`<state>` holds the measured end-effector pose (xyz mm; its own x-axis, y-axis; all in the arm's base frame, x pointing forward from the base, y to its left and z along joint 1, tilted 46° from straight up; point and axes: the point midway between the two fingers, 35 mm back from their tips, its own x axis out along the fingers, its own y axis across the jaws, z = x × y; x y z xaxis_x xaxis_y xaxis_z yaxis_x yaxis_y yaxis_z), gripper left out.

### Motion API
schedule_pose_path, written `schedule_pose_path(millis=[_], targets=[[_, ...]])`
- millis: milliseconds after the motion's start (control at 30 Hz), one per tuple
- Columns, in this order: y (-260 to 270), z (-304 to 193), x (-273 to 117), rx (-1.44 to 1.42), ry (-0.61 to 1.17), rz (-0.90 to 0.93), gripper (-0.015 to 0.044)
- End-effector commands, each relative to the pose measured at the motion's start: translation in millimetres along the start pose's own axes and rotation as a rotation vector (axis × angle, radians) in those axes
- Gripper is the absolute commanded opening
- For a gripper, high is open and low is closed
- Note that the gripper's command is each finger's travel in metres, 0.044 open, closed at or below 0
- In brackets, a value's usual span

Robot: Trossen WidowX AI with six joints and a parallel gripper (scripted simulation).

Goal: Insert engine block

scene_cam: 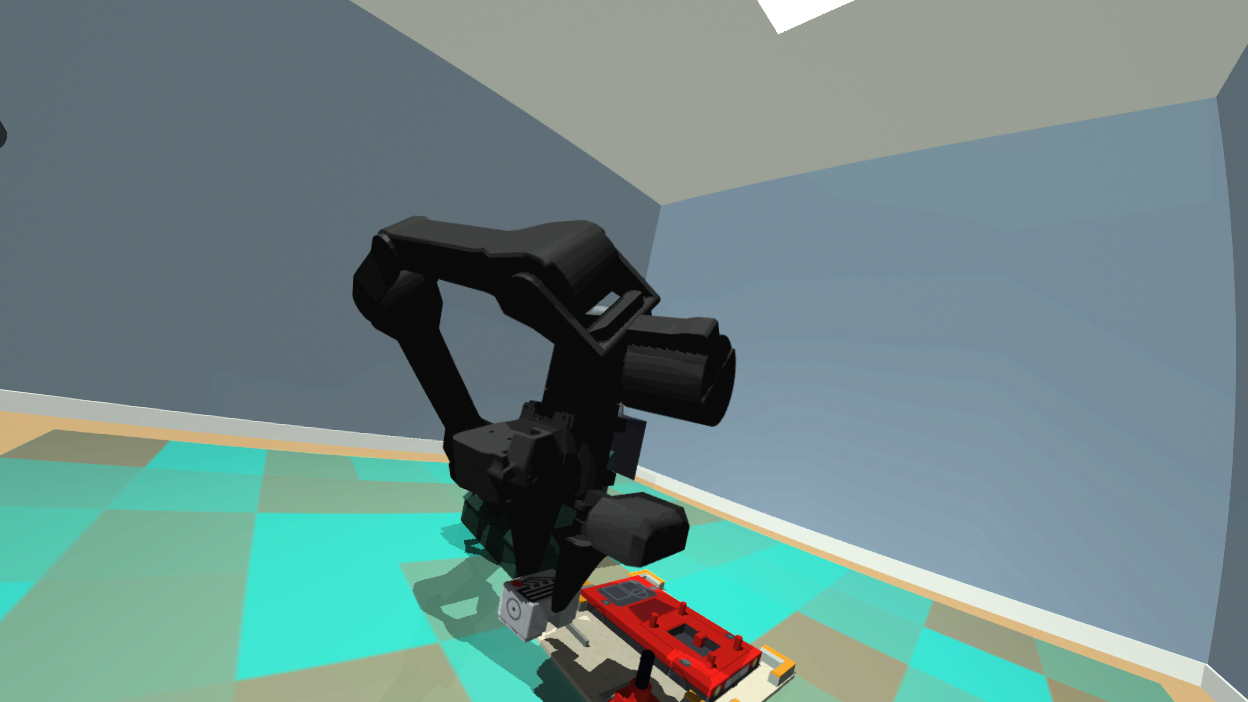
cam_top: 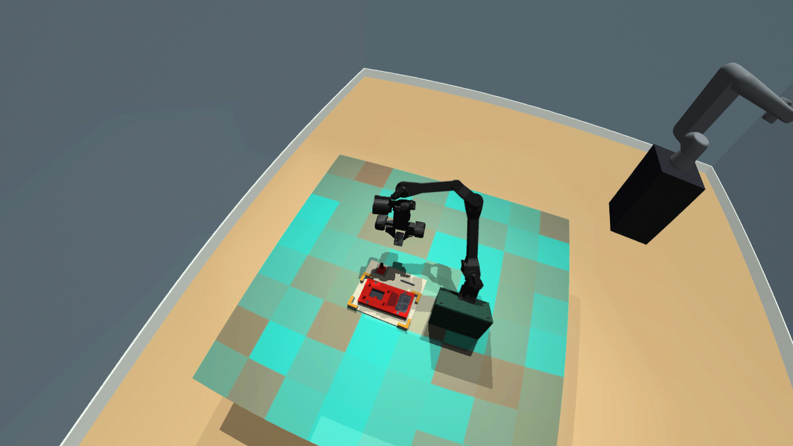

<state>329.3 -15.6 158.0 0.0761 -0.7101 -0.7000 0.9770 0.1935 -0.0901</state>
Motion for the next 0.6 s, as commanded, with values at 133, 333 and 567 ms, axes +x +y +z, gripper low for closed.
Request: schedule_pose_path(millis=[133,333,567], targets=[[-4,0,-25,0.003,-0.003,-0.005,0.0],[1,-10,-22,-0.066,-0.001,-0.005,0.0],[11,-30,-16,-0.202,0.004,-0.004,0.0]])
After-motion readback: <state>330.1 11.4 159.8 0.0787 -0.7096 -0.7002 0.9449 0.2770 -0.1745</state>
